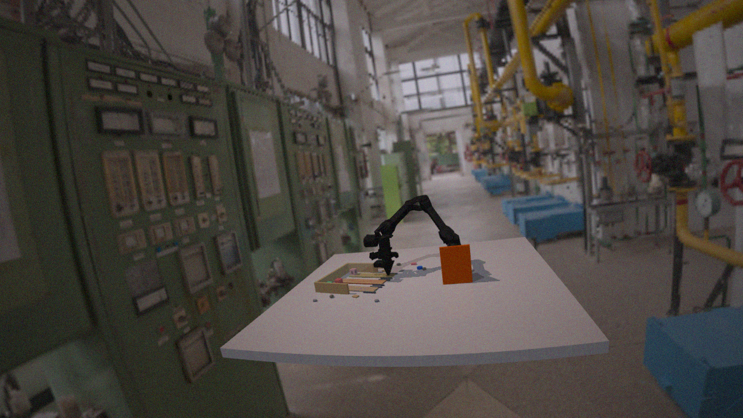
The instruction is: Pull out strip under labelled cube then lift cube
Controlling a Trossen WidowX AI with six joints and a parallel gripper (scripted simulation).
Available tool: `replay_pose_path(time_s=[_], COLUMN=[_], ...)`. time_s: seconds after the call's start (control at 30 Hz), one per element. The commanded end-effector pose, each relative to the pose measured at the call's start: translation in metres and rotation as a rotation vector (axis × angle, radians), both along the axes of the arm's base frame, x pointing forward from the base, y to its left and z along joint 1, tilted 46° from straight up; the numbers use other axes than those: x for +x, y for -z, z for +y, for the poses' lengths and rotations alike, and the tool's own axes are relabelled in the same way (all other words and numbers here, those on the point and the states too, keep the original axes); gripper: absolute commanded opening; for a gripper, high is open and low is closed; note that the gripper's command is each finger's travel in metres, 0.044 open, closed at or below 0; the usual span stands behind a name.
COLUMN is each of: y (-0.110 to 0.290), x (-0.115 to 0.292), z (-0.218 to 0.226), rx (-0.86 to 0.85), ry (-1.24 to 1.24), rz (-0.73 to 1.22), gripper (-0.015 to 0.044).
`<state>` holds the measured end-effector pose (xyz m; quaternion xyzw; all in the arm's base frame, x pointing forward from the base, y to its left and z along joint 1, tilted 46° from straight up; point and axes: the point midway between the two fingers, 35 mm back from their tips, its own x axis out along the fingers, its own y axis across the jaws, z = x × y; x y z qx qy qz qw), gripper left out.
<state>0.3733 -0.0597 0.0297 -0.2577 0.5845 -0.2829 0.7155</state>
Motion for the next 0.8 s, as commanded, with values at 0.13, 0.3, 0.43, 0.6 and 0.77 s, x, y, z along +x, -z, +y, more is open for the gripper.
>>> replay_pose_path(time_s=[0.13, 0.3, 0.43, 0.6, 0.77], y=[0.006, 0.008, 0.009, 0.010, 0.012], x=[-0.015, -0.023, -0.029, -0.037, -0.044], z=[-0.002, -0.002, -0.003, -0.003, -0.003], rx=[0.000, 0.000, 0.000, 0.000, 0.000], ry=[0.002, 0.002, 0.002, 0.002, 0.002], rz=[0.016, 0.017, 0.017, 0.017, 0.018], gripper=[0.0000, 0.0000, 0.0000, 0.0000, 0.0000])
